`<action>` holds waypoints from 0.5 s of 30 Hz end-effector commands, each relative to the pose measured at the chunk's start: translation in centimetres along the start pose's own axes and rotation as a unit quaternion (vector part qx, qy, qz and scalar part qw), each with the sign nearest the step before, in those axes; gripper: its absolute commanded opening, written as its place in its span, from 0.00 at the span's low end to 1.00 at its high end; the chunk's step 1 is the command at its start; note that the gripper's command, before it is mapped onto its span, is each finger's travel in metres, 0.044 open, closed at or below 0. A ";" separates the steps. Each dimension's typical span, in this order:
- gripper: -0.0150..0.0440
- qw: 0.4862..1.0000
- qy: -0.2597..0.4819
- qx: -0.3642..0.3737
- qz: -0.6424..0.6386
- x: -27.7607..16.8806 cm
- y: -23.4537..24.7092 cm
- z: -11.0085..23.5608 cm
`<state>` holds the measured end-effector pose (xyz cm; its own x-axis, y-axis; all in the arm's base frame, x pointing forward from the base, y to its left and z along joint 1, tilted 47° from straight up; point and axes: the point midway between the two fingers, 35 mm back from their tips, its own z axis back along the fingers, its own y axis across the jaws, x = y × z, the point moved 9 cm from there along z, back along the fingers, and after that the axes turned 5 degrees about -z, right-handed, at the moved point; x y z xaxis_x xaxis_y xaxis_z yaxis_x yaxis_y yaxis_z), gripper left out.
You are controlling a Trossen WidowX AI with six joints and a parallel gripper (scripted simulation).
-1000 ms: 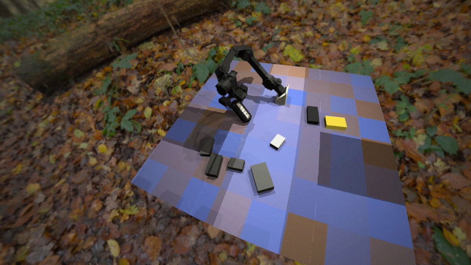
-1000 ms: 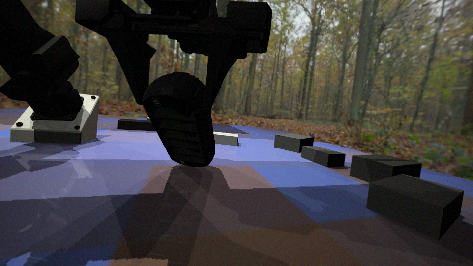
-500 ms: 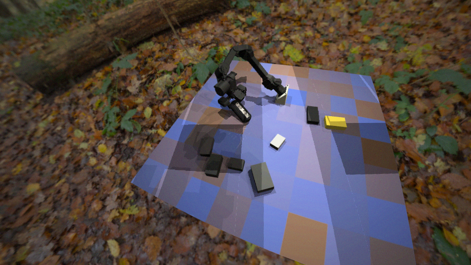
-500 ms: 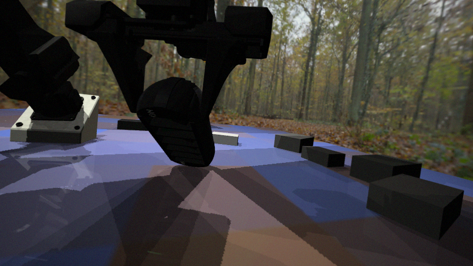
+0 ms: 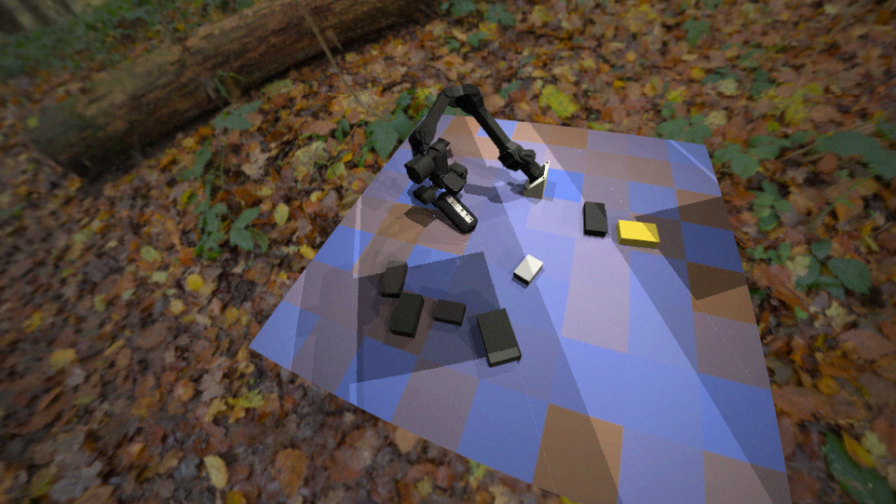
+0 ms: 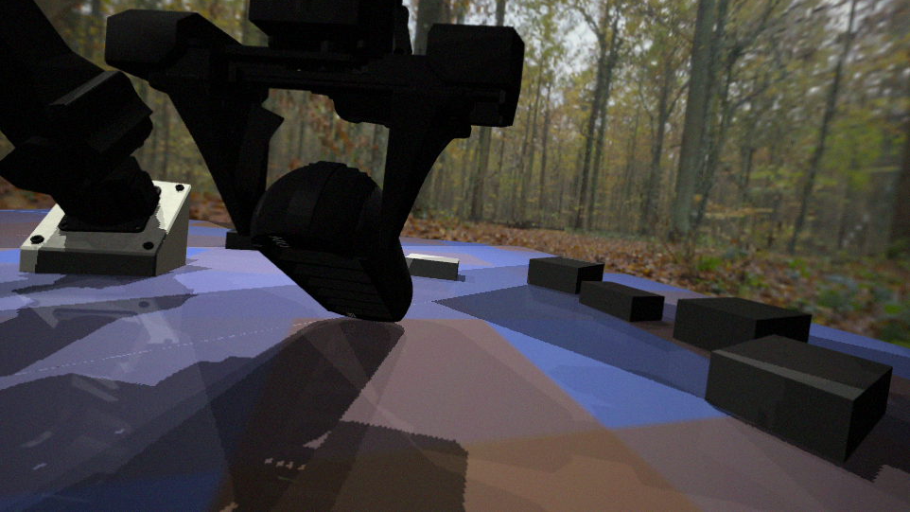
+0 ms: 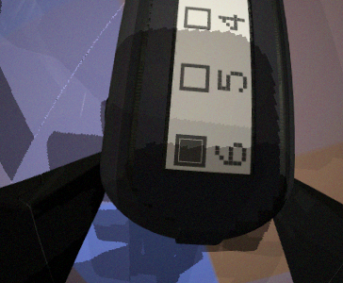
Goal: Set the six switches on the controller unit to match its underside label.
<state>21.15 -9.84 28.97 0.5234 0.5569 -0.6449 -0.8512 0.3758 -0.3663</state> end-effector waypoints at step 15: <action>0.83 1.000 -0.007 0.004 0.007 -0.5 0.1 -1.4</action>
<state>20.80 -10.98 28.78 0.5247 0.5549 -0.6456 -0.8504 0.3768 -0.3673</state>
